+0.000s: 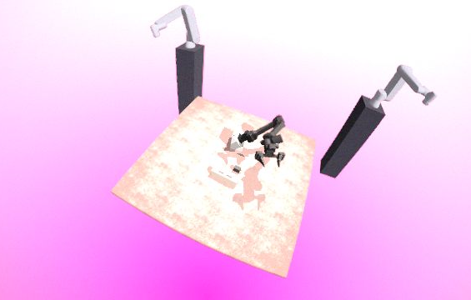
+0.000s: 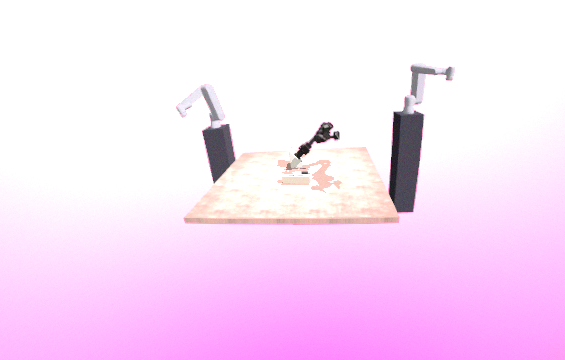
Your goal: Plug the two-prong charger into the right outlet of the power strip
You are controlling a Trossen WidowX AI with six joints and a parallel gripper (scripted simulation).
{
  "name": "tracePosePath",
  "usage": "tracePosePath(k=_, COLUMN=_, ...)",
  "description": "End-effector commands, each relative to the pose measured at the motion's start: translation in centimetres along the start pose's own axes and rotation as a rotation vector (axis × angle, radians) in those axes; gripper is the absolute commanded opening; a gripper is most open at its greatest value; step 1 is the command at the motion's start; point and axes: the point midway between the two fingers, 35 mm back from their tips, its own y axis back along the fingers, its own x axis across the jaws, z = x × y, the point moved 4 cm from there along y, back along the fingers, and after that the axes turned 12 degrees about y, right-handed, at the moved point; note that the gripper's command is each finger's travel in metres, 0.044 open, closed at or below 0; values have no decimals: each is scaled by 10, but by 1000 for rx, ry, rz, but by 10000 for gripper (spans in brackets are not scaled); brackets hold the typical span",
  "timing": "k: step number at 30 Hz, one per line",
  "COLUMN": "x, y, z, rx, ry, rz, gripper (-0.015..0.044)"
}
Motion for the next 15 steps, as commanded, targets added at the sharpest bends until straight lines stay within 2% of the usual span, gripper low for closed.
tracePosePath(k=1, x=-13, y=-5, z=-10, rx=69, ry=77, rz=-41, gripper=440)
tracePosePath(k=15, x=-51, y=-10, z=-47, rx=308, ry=298, rz=-126, gripper=440)
